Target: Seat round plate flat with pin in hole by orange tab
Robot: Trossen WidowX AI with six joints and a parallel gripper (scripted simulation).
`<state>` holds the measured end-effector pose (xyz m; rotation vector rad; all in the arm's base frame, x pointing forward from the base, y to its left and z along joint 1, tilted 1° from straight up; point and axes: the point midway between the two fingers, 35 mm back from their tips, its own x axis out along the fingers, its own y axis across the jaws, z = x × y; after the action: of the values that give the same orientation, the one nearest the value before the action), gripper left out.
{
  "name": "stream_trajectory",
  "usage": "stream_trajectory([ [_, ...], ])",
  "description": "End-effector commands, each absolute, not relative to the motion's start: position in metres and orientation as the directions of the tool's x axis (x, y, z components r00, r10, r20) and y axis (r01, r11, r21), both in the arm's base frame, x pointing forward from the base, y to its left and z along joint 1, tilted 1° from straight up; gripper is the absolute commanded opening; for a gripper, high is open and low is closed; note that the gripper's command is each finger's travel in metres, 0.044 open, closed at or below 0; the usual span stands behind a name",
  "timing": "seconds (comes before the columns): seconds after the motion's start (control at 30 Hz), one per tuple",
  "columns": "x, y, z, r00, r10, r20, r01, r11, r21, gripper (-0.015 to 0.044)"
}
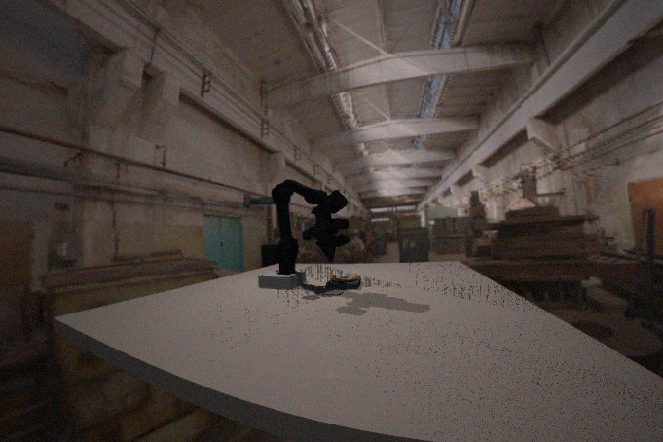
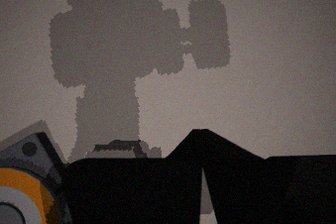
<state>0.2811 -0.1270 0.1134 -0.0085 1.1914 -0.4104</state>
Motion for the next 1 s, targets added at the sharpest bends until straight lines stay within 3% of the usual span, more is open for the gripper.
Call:
stream_trajectory([
  [0.0, 0.264, -0.06, 0.094, 0.223, -0.153, -0.963, 0.125, 0.984, -0.128, 0.0],
  [0.27, 0.216, 0.016, 0.078, 0.017, 0.001, -1.0, -0.111, 0.994, -0.001, 0.0],
  [0.97, 0.216, 0.015, 0.029, 0.01, 0.003, -1.0, -0.117, 0.993, 0.002, 0.0],
])
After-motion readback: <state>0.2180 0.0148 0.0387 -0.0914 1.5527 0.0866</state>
